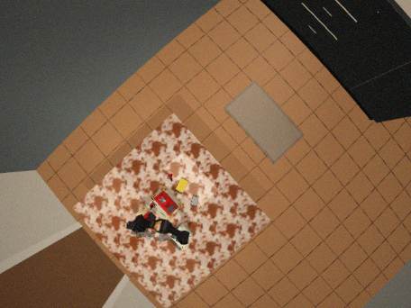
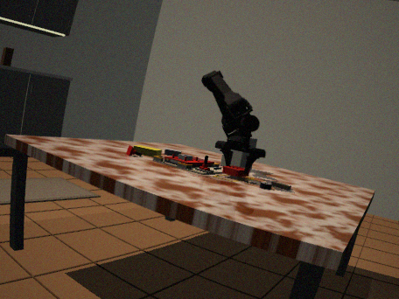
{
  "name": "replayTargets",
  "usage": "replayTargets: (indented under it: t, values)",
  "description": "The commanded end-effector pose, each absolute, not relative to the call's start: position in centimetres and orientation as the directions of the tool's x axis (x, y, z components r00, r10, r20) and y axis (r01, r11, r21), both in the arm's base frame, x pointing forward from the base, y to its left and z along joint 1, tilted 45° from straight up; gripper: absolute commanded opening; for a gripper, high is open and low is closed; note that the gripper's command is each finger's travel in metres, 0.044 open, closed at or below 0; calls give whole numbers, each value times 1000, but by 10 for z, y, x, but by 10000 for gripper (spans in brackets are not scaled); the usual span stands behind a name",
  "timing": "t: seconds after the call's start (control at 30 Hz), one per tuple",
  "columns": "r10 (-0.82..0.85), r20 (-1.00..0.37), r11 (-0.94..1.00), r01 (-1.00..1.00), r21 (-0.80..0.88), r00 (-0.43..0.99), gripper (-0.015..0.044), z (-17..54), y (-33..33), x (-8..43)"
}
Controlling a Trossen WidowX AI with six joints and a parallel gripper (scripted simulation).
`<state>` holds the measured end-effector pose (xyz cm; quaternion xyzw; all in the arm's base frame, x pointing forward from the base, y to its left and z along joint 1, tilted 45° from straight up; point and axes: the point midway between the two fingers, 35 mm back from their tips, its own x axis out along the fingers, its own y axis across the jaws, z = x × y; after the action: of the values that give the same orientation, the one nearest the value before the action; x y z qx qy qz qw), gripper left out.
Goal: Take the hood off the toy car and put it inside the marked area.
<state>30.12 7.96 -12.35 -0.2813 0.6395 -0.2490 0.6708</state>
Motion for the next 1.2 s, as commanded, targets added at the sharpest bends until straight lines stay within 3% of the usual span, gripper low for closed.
replayTargets:
  t: [0.0,0.63,1.17]
  values:
    - [-696,-715,715,-30,-698,61,0,-125,78,302]
    - [-696,-715,715,-29,-699,61,0,-131,71,302]
    - [-694,-717,717,-25,-696,58,420,-130,73,302]
